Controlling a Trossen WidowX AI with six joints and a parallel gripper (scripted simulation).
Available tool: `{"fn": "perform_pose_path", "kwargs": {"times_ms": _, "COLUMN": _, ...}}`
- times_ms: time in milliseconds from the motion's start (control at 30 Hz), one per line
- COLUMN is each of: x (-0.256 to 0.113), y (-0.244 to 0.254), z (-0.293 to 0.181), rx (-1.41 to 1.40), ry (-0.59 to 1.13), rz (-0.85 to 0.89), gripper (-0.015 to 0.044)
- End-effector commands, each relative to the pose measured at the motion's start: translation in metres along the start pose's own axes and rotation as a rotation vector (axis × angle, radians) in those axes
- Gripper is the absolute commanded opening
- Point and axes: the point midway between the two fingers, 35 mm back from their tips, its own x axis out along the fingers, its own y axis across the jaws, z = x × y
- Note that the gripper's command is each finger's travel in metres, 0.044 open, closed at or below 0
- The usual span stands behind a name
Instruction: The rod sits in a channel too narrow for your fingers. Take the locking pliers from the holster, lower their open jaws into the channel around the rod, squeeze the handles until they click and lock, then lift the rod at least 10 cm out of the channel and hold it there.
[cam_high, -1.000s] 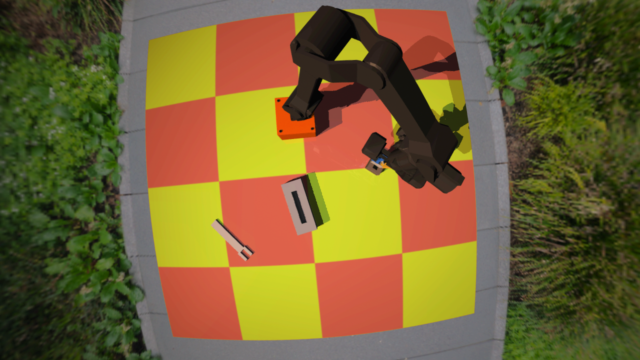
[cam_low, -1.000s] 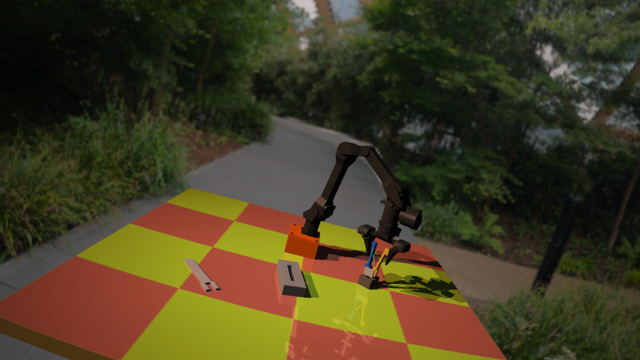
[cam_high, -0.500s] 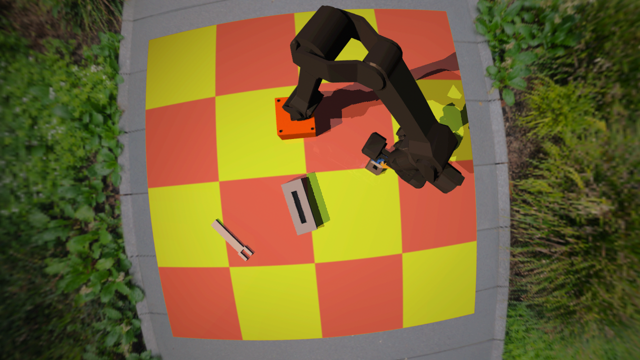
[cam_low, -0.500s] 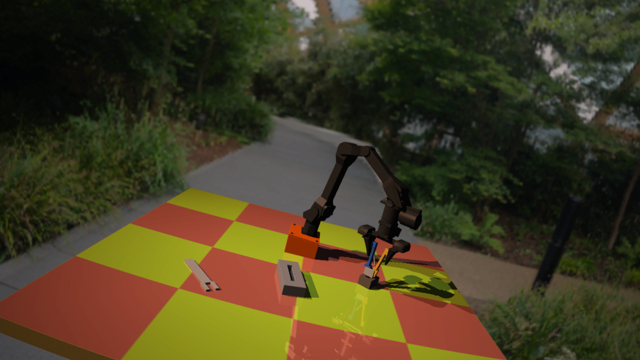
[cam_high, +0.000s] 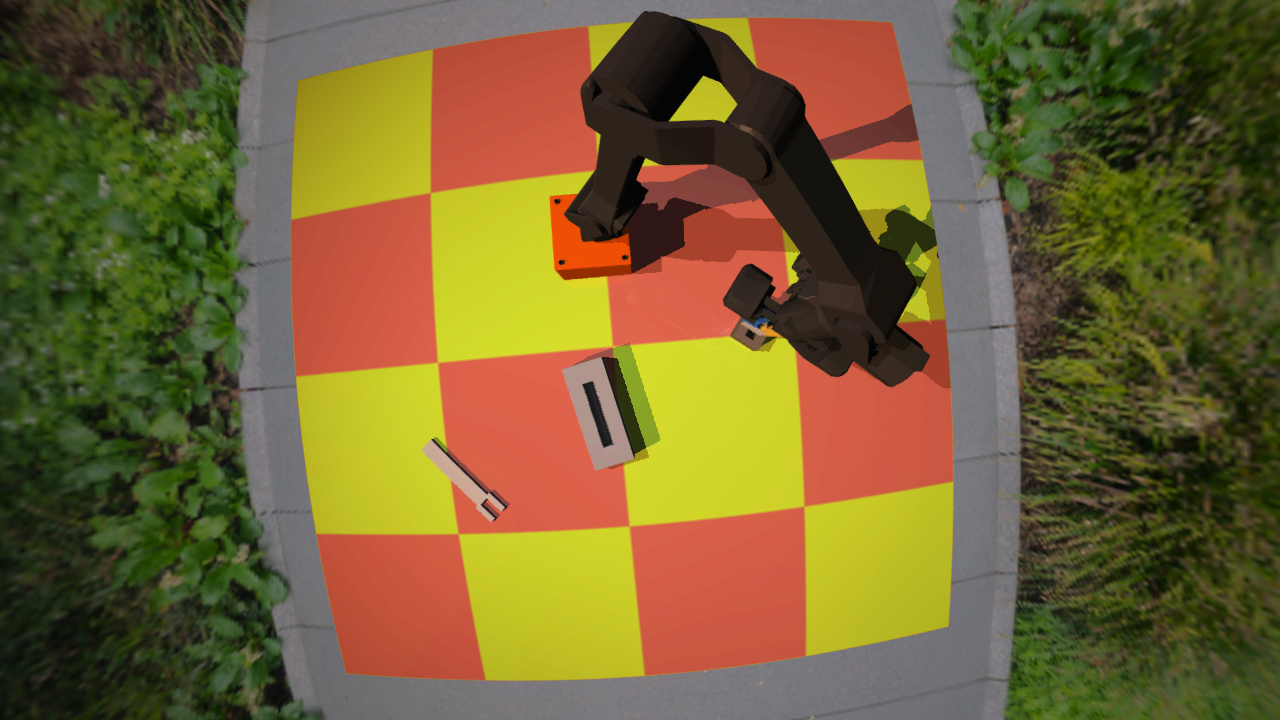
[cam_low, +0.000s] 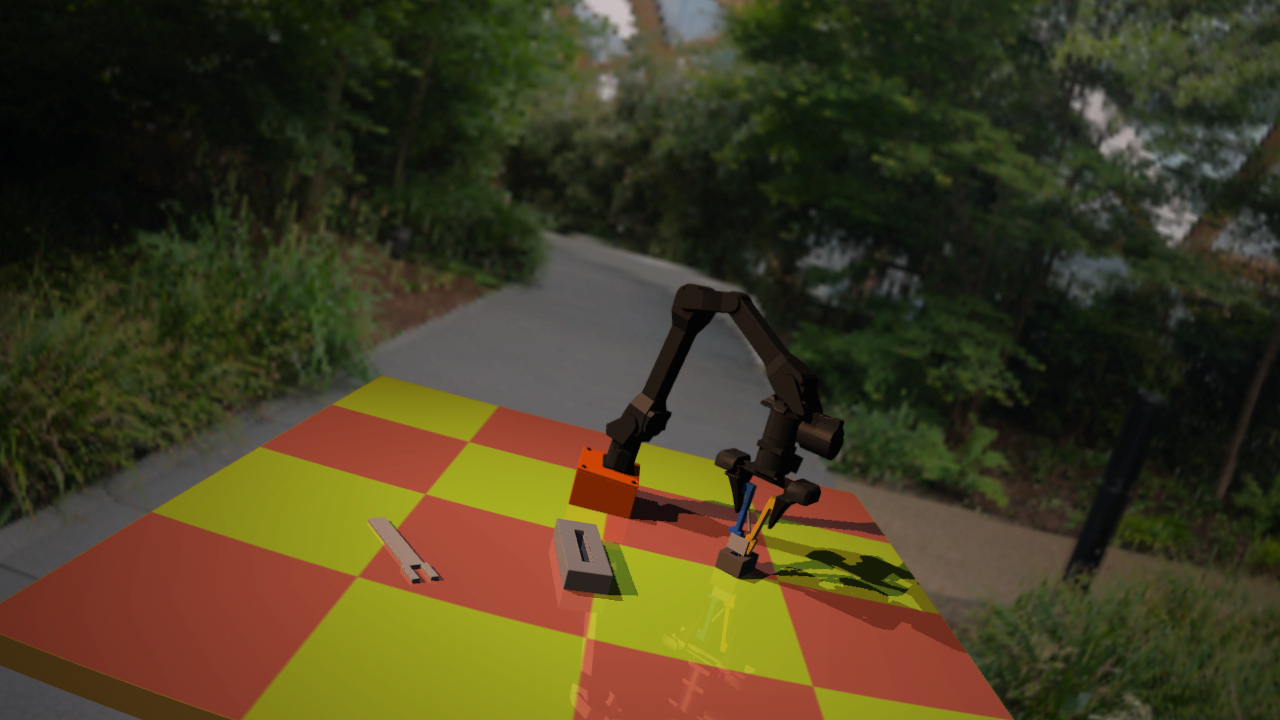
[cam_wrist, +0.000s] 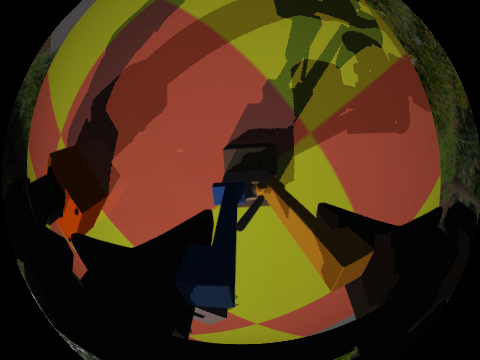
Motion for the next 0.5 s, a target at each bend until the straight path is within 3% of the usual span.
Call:
{"fn": "perform_pose_path", "kwargs": {"times_ms": 0, "x": -0.01, "y": -0.001, "z": 0.0, "rx": -0.004, "ry": -0.004, "rz": -0.009, "gripper": 0.0321}}
{"fn": "perform_pose_path", "kwargs": {"times_ms": 467, "x": -0.039, "y": 0.002, "z": 0.0, "rx": 0.0, "ry": 0.0, "rz": -0.024, "gripper": 0.0321}}
